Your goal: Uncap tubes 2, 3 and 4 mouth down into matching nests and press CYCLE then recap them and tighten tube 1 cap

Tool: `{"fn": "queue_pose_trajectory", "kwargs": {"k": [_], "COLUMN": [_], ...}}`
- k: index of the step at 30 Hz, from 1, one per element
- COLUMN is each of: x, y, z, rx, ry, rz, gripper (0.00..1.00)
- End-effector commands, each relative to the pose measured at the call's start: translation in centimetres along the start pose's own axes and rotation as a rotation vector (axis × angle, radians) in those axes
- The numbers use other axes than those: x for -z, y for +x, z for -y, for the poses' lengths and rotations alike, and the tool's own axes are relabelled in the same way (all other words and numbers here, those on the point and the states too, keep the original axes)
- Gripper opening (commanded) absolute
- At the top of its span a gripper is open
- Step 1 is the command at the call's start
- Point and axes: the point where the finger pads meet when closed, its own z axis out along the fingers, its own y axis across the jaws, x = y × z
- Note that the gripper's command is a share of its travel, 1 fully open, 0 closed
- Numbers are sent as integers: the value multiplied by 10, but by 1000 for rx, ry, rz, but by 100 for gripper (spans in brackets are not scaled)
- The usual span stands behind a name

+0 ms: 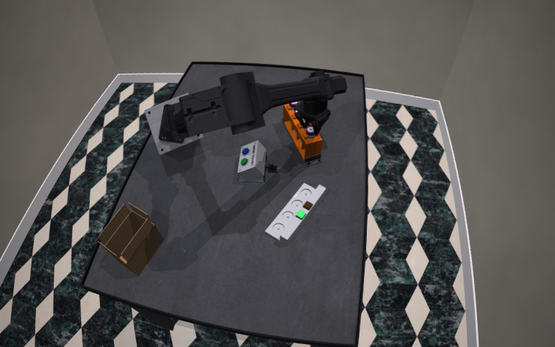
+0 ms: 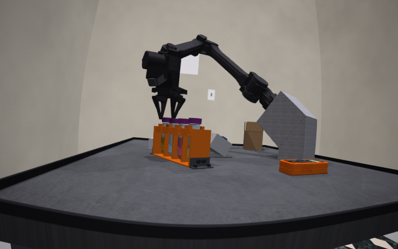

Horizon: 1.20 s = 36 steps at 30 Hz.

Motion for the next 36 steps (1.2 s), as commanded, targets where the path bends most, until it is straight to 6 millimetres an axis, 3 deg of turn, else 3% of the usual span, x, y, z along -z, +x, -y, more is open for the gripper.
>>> {"fn": "queue_pose_trajectory", "kwargs": {"k": [1,4,5,11,13,15,30,31,36], "x": [-11,-12,-4,-14,-2,-9,-6,-2,-2], "y": [5,5,-6,1,-3,-2,-8,-5,-5], "z": [-5,-5,2,0,4,0,9,5,5], "rx": [-159,-178,-188,-194,-179,-189,-188,-179,-179], "ry": [-12,-13,-2,-7,2,-4,-2,2,2], "rz": [-23,-26,0,-13,7,-4,-1,7,7], "gripper": [49,49,49,49,49,49,49,0,0]}}
